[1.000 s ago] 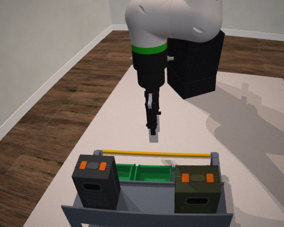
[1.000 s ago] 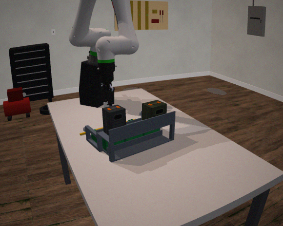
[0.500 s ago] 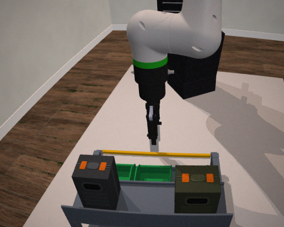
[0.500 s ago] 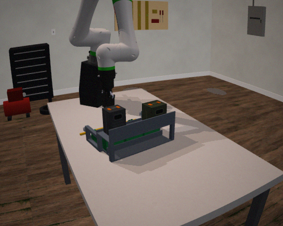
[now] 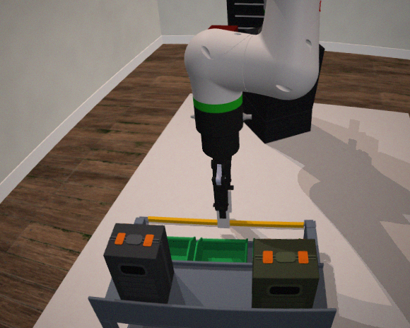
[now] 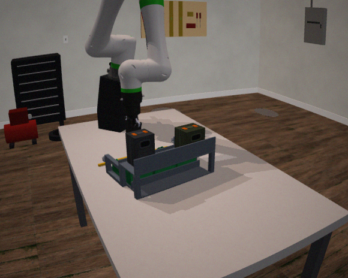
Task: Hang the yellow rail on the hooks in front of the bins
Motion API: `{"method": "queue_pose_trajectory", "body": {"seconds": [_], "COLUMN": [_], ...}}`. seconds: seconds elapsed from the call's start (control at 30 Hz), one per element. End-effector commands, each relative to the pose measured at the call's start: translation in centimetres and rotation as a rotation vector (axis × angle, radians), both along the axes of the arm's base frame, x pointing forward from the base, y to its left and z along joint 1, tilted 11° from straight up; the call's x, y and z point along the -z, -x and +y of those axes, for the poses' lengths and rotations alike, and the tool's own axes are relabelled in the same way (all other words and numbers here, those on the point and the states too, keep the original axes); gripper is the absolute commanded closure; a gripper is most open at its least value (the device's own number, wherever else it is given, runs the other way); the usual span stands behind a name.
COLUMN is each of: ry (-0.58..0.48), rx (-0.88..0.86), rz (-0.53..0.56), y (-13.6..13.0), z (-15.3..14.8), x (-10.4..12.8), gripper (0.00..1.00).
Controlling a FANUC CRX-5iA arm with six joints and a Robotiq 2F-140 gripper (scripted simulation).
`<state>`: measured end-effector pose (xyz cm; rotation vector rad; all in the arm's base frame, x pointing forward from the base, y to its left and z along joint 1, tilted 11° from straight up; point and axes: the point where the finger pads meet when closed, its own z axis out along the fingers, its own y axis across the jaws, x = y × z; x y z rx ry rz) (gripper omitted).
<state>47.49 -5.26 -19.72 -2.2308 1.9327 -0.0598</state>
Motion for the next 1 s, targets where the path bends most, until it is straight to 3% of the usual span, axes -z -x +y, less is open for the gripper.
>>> {"method": "queue_pose_trajectory", "body": {"seconds": [0.0, 0.97], "ry": [0.0, 0.0], "rx": [0.0, 0.0], "rz": [0.0, 0.0], "y": [0.0, -0.2], "z": [0.0, 0.1], "x": [0.0, 1.3], "gripper": [0.7, 0.7]}}
